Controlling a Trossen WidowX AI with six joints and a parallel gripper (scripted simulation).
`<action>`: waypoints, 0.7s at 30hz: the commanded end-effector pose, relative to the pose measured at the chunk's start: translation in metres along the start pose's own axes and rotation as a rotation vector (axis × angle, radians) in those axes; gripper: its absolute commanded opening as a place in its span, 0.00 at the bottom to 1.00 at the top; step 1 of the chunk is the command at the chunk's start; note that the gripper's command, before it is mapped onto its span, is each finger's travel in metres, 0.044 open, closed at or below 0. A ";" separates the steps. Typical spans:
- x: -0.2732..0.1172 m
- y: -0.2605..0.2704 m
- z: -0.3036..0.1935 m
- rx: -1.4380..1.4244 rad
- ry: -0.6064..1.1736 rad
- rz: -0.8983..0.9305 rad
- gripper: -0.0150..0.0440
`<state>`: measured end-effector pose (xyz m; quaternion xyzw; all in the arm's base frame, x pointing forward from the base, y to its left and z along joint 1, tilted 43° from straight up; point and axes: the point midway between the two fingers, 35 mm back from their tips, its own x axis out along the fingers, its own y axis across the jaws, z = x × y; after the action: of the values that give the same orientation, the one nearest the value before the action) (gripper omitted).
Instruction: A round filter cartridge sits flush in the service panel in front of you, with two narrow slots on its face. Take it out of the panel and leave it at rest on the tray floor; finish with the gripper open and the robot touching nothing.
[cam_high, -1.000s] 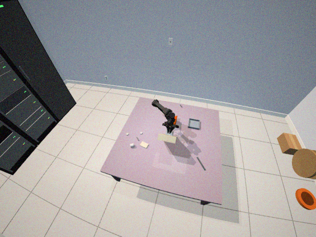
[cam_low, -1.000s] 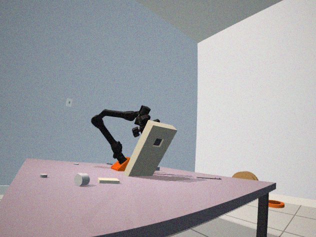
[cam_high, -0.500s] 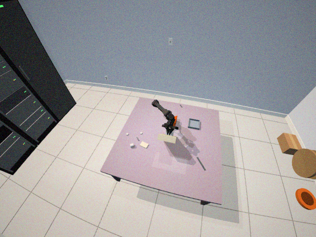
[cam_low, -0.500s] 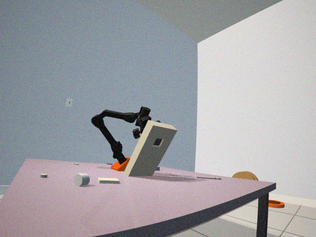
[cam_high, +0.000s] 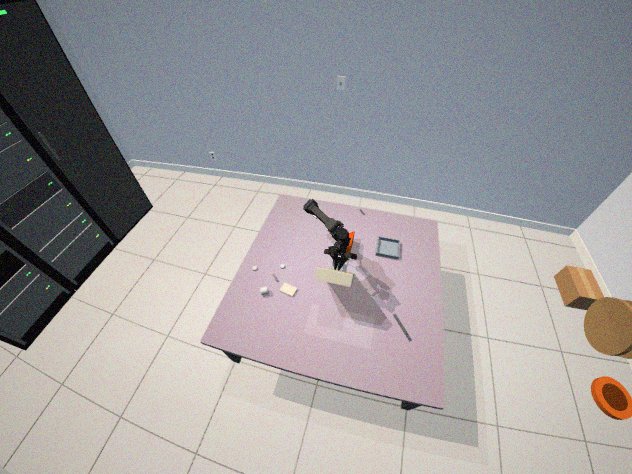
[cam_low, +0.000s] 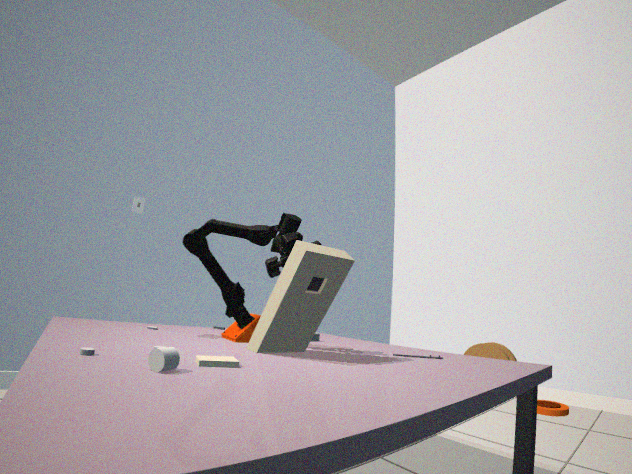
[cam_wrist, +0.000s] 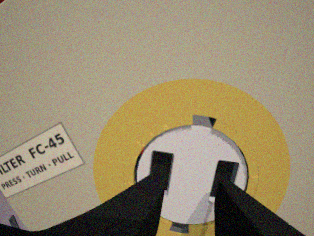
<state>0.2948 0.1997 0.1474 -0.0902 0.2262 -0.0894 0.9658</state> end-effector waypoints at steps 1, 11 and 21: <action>0.000 0.001 0.000 -0.003 0.002 0.002 0.42; 0.003 0.000 0.000 -0.003 0.002 0.002 0.42; 0.007 0.000 0.000 -0.003 0.001 0.002 0.42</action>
<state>0.2991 0.1992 0.1459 -0.0899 0.2256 -0.0882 0.9660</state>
